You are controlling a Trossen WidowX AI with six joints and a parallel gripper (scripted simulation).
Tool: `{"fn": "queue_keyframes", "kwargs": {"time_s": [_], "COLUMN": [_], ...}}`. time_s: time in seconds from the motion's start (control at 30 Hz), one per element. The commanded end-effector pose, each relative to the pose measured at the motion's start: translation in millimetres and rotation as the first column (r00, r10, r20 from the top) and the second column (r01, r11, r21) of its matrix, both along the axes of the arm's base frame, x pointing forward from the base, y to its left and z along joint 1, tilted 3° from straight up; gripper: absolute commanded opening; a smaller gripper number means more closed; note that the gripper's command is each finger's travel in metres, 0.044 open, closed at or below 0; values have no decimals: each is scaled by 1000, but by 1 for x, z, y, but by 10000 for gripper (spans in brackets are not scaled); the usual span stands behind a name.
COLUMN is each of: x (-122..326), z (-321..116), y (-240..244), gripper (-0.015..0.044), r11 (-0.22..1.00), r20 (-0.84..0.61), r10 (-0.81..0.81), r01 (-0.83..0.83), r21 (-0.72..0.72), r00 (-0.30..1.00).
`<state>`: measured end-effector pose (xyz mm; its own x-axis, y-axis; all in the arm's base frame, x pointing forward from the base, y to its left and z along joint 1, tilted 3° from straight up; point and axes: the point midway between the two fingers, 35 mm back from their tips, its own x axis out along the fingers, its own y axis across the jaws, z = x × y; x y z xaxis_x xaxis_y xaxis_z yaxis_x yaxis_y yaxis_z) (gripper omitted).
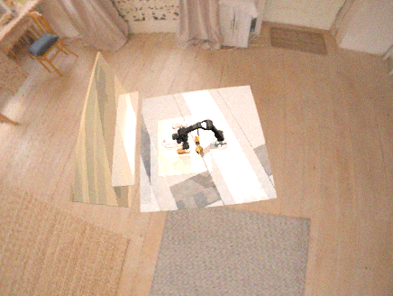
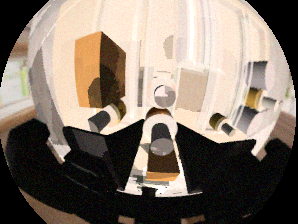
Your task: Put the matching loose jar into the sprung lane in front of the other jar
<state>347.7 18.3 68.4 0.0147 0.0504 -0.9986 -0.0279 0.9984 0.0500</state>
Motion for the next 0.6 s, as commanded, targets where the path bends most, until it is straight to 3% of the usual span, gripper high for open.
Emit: {"fn": "queue_keyframes", "kwargs": {"time_s": [0.0, 0.57], "x": [6, 6], "z": [1, -4], "y": [1, 1], "gripper": [0, 0], "r11": [1000, 1000], "r20": [24, 24], "r10": [-2, -2], "r01": [2, 2], "r21": [3, 3], "r00": [1000, 1000]}}
